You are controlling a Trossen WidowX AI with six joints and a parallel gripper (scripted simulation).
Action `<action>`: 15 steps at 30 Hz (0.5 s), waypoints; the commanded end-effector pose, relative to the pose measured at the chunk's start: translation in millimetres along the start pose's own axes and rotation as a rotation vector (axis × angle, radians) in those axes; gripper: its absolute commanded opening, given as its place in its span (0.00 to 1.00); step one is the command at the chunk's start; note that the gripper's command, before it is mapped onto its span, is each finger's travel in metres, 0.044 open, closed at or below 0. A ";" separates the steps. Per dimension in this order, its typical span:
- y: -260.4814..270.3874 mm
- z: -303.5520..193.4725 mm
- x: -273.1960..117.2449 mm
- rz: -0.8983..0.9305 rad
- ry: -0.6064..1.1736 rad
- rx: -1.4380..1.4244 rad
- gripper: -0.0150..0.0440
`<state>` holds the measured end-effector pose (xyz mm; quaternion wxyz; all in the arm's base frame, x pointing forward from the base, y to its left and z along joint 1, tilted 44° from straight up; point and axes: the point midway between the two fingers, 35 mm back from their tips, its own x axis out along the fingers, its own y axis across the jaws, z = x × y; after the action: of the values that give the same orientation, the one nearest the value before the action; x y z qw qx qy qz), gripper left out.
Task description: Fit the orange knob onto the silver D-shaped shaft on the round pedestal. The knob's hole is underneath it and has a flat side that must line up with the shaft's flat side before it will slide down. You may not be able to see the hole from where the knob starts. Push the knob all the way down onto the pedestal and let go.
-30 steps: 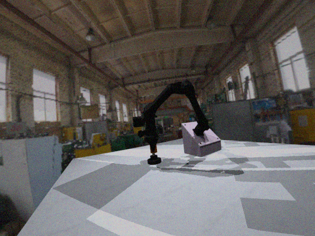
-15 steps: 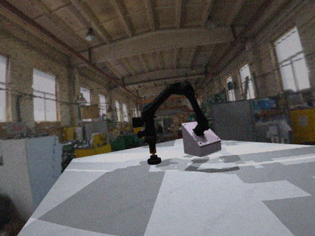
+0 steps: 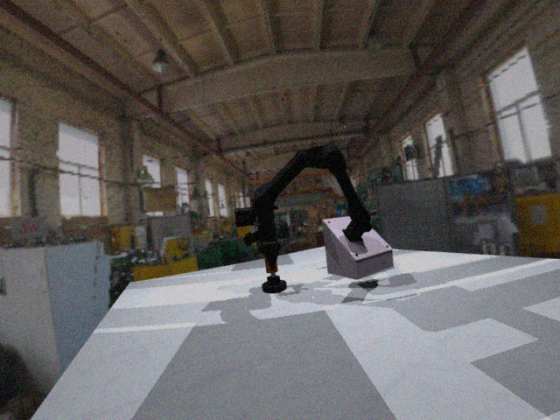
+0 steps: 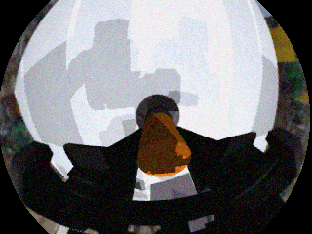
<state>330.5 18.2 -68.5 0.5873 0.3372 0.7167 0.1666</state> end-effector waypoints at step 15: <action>-4.1 -5.7 0.2 0.000 -0.007 -0.124 0.25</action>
<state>326.5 18.3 -69.3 0.6082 0.3012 0.7040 0.2091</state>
